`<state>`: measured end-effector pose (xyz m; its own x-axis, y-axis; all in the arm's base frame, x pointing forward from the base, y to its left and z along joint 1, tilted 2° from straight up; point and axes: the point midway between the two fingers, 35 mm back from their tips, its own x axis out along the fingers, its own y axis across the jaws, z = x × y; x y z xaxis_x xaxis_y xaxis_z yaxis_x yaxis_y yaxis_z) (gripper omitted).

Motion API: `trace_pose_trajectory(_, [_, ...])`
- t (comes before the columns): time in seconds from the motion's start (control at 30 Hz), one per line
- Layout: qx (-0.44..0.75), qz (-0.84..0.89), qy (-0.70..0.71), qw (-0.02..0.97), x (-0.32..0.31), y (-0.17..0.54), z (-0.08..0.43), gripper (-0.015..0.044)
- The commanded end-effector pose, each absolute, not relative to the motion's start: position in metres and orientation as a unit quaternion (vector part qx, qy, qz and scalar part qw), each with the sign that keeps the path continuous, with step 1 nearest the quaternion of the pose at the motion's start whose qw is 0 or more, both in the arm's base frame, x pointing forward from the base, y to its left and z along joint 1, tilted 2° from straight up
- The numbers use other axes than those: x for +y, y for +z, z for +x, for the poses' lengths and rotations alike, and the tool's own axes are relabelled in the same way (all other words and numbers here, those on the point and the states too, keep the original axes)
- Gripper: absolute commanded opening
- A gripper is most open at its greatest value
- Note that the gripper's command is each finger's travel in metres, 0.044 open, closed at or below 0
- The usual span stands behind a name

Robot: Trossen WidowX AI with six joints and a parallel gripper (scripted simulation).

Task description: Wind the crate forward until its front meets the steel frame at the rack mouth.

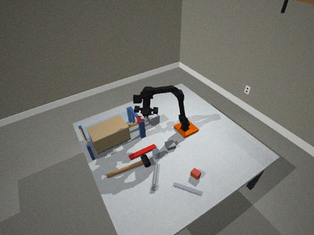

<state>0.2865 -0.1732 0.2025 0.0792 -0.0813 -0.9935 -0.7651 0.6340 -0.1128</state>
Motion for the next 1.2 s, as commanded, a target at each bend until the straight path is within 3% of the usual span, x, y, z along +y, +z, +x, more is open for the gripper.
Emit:
trace_pose_trajectory(0.0, [0.618, -0.355, 0.277, 0.645, -0.183, 0.204, 0.274, 0.0000])
trace_pose_trajectory(0.97, [0.594, -0.408, 0.391, 0.573, -0.259, 0.185, 0.154, 0.0000])
trace_pose_trajectory(1.17, [0.592, -0.410, 0.381, 0.580, -0.259, 0.185, 0.156, 0.0000])
